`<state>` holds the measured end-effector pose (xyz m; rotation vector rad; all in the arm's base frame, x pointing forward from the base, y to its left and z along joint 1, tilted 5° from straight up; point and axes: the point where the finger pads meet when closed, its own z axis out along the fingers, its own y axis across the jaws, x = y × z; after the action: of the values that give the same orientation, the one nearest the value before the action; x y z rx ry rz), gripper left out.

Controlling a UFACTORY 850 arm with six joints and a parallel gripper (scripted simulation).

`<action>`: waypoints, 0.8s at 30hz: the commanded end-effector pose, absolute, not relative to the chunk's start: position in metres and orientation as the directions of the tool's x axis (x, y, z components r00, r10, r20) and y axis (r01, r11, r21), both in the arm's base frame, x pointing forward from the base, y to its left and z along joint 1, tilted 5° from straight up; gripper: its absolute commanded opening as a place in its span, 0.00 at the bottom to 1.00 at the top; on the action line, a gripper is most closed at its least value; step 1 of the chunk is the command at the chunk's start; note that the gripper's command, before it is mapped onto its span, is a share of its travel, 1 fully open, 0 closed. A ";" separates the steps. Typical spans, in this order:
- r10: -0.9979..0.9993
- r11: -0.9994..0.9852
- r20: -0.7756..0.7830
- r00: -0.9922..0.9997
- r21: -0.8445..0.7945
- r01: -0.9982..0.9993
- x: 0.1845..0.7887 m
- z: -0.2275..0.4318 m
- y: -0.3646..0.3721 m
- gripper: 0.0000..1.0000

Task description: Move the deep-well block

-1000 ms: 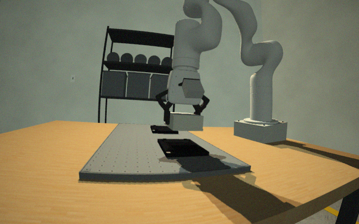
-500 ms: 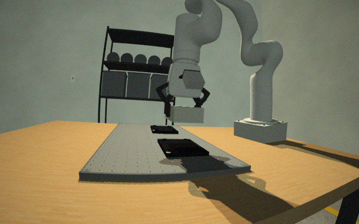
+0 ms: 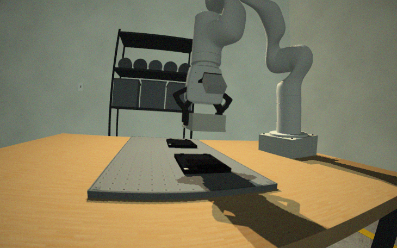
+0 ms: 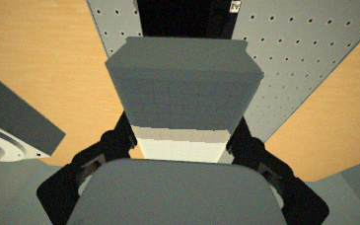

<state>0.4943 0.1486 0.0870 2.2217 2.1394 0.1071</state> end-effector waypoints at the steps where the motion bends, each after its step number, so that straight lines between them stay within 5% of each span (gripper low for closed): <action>1: 0.997 -0.071 0.015 0.070 0.089 0.993 0.495 0.088 0.146 0.00; 24: 0.997 -0.077 0.015 0.076 0.089 0.993 0.492 0.087 0.082 0.00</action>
<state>0.4913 0.0864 0.0863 2.2636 2.0935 0.1065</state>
